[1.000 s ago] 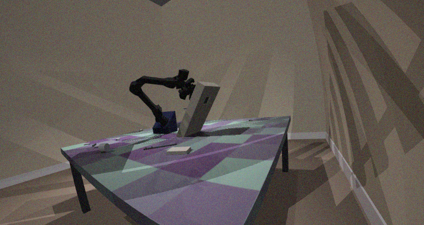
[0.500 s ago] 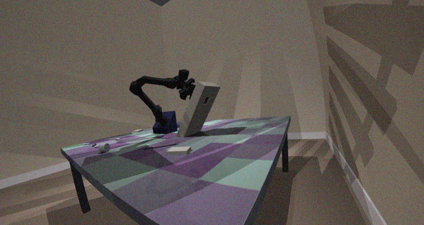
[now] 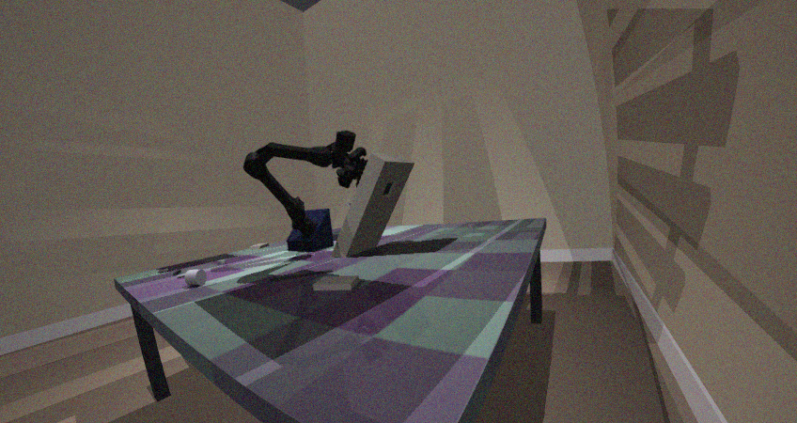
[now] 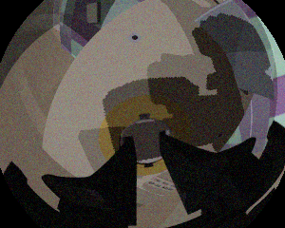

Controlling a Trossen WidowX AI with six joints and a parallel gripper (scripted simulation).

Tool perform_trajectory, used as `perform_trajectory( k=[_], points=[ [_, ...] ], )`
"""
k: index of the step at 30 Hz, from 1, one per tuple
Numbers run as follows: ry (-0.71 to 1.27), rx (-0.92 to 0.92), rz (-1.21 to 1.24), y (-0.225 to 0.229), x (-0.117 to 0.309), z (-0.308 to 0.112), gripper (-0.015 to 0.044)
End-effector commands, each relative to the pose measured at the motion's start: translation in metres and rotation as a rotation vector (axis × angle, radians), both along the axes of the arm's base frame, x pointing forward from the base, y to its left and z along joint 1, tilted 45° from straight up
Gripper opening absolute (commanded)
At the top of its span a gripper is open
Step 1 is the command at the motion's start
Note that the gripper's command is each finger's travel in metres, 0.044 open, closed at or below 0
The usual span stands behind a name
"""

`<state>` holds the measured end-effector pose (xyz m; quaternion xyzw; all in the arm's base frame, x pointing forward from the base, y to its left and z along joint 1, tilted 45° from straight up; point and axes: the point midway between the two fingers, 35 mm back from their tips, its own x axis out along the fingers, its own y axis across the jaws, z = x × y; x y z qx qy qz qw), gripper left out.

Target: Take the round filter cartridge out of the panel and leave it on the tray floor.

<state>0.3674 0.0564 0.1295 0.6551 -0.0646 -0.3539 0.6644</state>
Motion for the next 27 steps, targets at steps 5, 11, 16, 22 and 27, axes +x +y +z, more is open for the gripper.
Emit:
perform_trajectory(
  k=[5, 11, 16, 22, 27],
  points=[
    [-0.002, 0.002, 0.0, -0.0002, 0.0002, 0.0002, 0.0002],
    [0.059, -0.07, 0.038, -0.0022, 0.0019, -0.0016, 0.0],
    [0.155, -0.193, 0.102, -0.0034, 0.003, -0.0027, 0.0],
    [0.27, -0.346, 0.182, -0.0038, 0.0035, -0.0031, 0.0],
    [0.366, -0.475, 0.248, -0.004, 0.0037, -0.0032, 0.0]
  ],
)
